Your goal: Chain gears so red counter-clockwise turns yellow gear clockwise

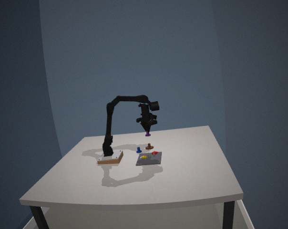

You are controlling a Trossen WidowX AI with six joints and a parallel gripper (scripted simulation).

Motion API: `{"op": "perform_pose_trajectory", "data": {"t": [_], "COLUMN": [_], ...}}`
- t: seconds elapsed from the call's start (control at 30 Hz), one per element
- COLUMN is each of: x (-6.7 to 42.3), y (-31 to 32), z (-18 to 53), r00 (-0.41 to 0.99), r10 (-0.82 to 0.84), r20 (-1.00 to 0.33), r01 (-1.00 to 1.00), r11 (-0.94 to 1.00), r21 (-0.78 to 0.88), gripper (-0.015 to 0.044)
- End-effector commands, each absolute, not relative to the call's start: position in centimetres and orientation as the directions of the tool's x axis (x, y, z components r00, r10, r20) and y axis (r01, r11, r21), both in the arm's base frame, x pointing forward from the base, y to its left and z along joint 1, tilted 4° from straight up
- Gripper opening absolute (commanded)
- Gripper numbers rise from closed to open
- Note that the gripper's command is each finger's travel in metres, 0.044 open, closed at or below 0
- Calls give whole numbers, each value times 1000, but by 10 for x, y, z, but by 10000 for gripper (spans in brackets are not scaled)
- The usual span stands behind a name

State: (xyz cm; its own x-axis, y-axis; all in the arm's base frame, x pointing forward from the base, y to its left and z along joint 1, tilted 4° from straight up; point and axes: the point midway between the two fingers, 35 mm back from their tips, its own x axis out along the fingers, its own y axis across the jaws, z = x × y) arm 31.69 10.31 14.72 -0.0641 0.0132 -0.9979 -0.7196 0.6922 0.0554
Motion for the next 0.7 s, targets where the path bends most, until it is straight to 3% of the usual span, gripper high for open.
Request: {"op": "perform_pose_trajectory", "data": {"t": [0.0,0.67], "x": [316,340], "y": [102,64], "z": [159,122], "r00": [-45,-42], "r10": [18,15], "r20": [-999,-999], "r01": [-724,-723], "r11": [689,689], "r21": [45,41], "gripper": [0,0]}}
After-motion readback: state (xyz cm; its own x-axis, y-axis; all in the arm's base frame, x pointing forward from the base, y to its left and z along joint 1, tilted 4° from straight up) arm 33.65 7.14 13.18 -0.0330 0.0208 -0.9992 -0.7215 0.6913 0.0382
